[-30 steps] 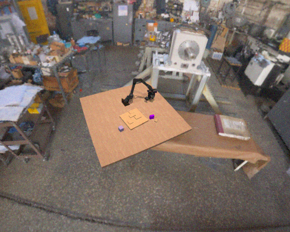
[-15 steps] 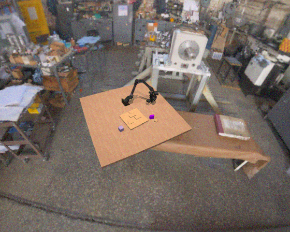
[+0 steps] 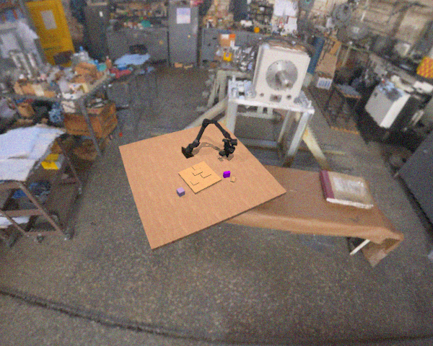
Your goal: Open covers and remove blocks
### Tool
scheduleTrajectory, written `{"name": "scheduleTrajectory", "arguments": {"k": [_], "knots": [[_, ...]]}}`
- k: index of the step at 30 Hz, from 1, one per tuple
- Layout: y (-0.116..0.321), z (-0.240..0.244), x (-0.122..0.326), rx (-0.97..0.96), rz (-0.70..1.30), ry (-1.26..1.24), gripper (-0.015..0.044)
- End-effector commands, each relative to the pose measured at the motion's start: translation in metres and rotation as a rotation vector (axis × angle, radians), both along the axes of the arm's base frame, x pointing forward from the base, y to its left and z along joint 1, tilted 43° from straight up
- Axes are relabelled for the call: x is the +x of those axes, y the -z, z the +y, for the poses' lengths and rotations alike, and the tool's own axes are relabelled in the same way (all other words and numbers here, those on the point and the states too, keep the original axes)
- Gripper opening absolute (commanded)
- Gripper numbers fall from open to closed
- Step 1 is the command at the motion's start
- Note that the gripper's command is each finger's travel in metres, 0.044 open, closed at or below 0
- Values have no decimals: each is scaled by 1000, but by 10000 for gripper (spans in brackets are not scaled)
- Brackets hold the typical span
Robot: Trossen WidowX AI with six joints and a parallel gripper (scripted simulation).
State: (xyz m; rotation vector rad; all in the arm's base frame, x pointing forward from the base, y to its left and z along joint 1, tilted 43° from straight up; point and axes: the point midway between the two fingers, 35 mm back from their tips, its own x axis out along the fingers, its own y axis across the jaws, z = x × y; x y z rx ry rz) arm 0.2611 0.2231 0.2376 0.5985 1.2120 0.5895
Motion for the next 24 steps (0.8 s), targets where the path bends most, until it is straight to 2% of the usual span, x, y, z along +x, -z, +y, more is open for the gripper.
{"name": "scheduleTrajectory", "arguments": {"k": [1, 24], "knots": [[10, -15, 18, -34, 2, 42, 0], [53, -79, 76, -167, 22, 61, 0]]}}
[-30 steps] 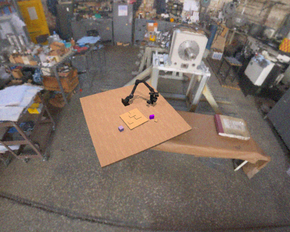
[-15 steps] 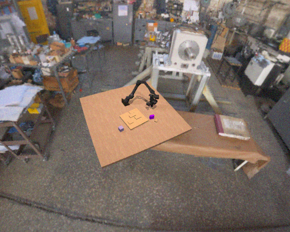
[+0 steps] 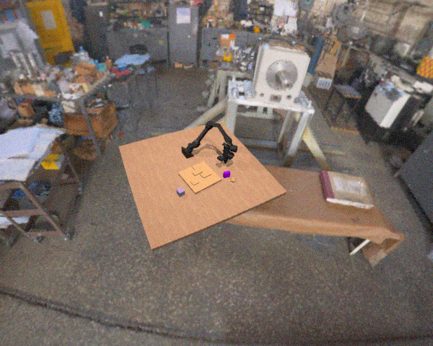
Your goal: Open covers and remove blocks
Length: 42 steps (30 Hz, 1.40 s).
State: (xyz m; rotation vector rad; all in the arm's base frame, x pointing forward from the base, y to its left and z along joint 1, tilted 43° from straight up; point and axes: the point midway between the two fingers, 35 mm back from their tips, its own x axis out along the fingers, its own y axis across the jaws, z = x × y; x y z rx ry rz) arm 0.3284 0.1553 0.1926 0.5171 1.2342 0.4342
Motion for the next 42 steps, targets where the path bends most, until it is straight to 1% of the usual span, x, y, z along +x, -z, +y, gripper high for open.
{"name": "scheduleTrajectory", "arguments": {"k": [1, 12, 22, 32, 42], "knots": [[10, -15, 11, -23, 8, -7, 0], [38, -64, 38, -67, 34, 35, 0], [68, -112, 54, -100, 76, 14, 0], [99, -163, 60, -107, 118, -10, 0], [131, -214, 57, -88, 152, -35, 0]]}}
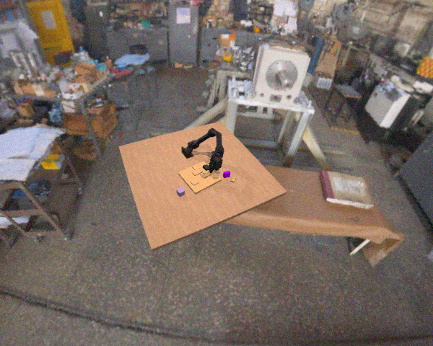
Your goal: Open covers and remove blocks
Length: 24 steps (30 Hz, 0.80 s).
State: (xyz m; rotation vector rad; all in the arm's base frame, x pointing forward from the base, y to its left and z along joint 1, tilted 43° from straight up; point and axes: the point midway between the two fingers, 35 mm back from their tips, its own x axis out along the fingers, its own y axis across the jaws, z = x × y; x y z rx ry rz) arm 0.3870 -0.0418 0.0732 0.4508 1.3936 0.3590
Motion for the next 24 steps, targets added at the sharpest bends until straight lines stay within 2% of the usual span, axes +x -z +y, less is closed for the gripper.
{"name": "scheduleTrajectory", "arguments": {"k": [1, 24], "knots": [[14, -22, -2, 18, 14, -10, 0], [89, -130, -48, 152, 32, -43, 0]]}}
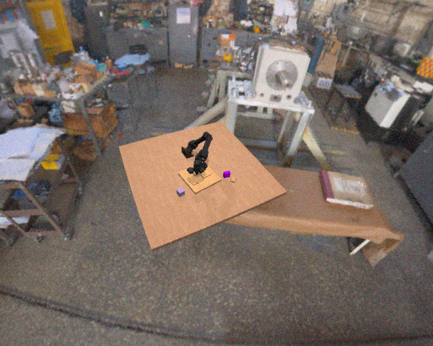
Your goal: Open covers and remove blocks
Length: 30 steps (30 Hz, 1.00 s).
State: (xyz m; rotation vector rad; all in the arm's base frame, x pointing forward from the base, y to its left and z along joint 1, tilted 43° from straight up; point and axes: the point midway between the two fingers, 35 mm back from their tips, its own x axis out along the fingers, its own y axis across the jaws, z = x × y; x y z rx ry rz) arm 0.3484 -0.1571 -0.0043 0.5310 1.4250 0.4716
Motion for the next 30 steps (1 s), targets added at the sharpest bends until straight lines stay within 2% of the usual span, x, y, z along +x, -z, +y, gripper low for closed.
{"name": "scheduleTrajectory", "arguments": {"k": [1, 6, 30], "knots": [[15, -19, -12, 39, -8, -1, 0], [26, -32, -23, 67, -16, -1, 0], [26, -32, -23, 67, -16, -1, 0]]}}
